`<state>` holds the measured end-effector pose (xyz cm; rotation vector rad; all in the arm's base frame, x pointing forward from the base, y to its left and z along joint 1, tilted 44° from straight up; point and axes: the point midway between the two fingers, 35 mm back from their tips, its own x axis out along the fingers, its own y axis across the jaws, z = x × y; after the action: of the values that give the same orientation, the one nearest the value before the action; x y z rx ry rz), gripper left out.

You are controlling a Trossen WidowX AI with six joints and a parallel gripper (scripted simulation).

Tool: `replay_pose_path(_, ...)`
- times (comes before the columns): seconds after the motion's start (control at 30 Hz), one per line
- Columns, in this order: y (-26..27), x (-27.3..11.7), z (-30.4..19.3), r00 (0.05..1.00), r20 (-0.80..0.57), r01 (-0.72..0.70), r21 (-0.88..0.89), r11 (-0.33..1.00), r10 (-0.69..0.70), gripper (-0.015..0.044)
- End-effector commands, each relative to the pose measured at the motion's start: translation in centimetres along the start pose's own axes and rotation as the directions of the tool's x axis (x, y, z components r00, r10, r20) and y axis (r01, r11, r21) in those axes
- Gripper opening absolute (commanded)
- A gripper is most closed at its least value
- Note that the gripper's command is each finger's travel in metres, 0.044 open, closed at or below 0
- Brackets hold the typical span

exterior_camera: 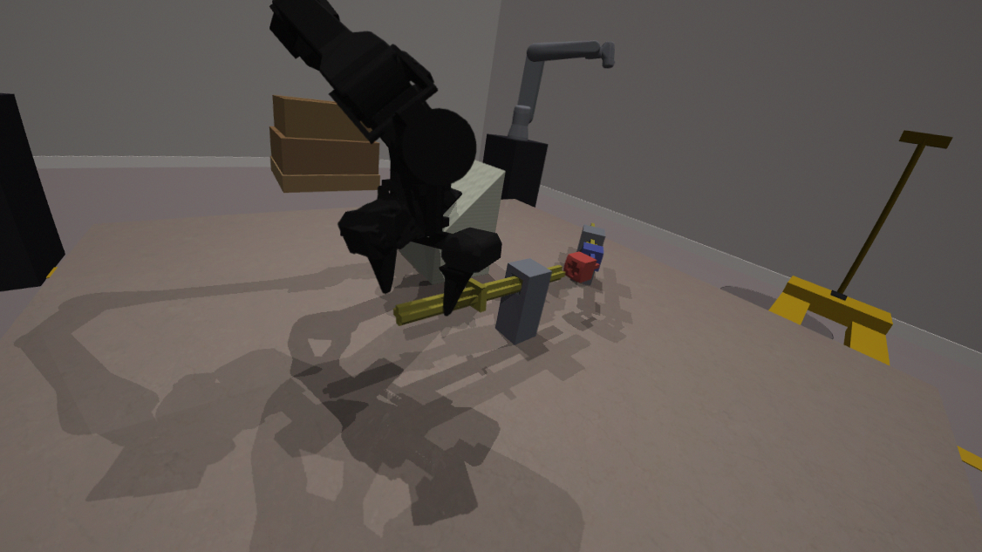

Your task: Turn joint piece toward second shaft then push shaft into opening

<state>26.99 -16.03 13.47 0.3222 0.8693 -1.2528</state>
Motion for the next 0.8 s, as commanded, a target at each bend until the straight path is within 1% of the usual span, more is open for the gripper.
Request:
replay_pose_path(0.0, -0.1, 0.6, -0.1, 1.0, 0.004, -0.015, 0.148, 0.989, 0.015, 0.044)
replay_pose_path(0.23, -0.5, 1.6, -0.1, 0.999, 0.021, -0.037, 0.376, 0.926, 0.031, 0.044)
replay_pose_path(0.3, -0.5, 1.8, -0.1, 0.999, 0.024, -0.041, 0.417, 0.908, 0.034, 0.044)
replay_pose_path(0.53, -0.5, 1.8, -0.1, 0.999, 0.025, -0.041, 0.422, 0.906, 0.034, 0.044)
replay_pose_path(0.77, -0.5, 2.9, -0.1, 0.999, 0.025, -0.041, 0.422, 0.906, 0.034, 0.044)
